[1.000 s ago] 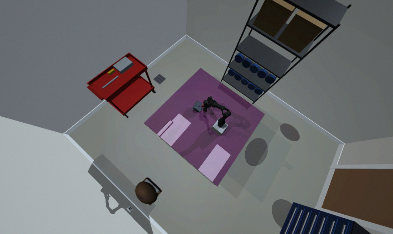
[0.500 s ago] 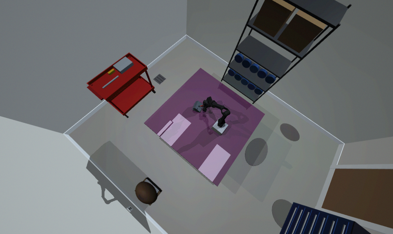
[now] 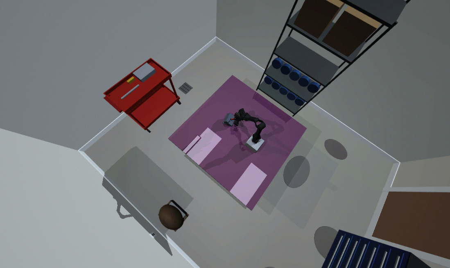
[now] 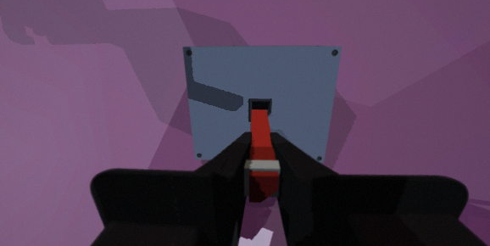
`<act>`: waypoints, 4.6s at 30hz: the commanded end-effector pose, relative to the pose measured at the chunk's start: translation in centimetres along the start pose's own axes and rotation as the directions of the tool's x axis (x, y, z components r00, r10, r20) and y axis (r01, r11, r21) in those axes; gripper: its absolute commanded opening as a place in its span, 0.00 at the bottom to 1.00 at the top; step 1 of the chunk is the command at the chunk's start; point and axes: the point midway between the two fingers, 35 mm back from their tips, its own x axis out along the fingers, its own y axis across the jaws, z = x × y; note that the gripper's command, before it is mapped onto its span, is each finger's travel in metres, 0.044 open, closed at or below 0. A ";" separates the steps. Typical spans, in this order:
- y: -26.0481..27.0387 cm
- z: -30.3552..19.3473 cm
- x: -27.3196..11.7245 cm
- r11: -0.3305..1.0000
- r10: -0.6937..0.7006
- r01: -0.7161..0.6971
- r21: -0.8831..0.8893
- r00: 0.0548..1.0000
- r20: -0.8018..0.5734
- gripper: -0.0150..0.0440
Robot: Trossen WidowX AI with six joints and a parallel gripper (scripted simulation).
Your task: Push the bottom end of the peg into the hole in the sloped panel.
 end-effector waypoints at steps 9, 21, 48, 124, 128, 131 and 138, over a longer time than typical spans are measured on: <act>0.0 0.0 0.6 1.000 0.000 0.000 0.000 1.000 0.001 0.25; 0.0 0.0 0.6 1.000 0.000 0.000 0.000 1.000 0.001 0.25; -0.2 0.0 2.2 1.000 0.000 0.000 0.000 1.000 0.001 0.25; -0.4 0.2 1.9 1.000 0.003 -0.003 -0.003 1.000 0.000 1.00; -0.5 0.2 1.4 1.000 0.002 -0.002 -0.003 1.000 0.000 1.00; -0.5 0.3 1.0 1.000 0.002 -0.002 -0.002 1.000 0.000 1.00; -0.6 0.3 0.1 1.000 0.001 -0.001 -0.002 1.000 -0.001 1.00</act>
